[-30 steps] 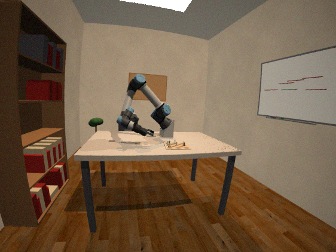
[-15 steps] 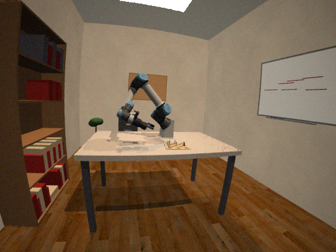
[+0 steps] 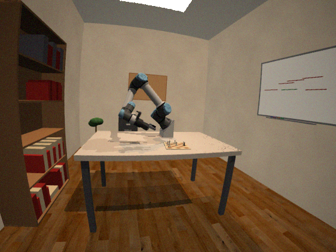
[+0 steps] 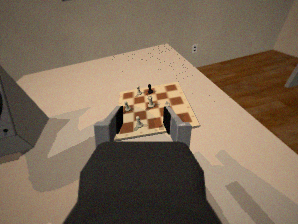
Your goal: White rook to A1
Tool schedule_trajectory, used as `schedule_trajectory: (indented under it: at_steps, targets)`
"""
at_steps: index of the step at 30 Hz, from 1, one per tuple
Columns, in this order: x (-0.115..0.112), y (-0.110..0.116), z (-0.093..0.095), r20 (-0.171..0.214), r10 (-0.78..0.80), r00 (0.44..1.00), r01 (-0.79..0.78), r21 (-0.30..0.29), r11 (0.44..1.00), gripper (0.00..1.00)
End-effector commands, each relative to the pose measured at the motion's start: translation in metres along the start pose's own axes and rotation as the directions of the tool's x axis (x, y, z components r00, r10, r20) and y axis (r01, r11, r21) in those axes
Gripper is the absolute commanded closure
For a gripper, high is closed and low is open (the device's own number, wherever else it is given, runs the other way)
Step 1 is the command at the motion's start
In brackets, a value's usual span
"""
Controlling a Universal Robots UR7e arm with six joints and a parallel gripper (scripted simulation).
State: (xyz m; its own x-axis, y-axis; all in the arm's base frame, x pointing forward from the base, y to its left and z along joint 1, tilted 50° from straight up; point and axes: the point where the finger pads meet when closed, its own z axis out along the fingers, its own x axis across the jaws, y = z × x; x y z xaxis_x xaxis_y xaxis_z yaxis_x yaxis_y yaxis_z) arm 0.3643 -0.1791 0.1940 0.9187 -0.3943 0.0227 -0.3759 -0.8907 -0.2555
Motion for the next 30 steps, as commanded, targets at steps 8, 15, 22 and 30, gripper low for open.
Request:
schedule_trajectory:
  at_steps: [8, 15, 22, 30]
  targets:
    - [-0.007, -0.006, 0.042, 0.143, -0.216, 0.966, 0.231, -0.098, 0.968, 0.00]
    - [-0.012, -0.012, 0.085, 0.324, -0.432, 0.841, 0.502, -0.173, 0.847, 0.00]
    - [-0.013, -0.019, 0.115, 0.471, -0.558, 0.683, 0.698, -0.197, 0.688, 0.00]
    - [-0.010, -0.038, 0.153, 0.682, -0.633, 0.366, 0.921, -0.168, 0.352, 0.00]
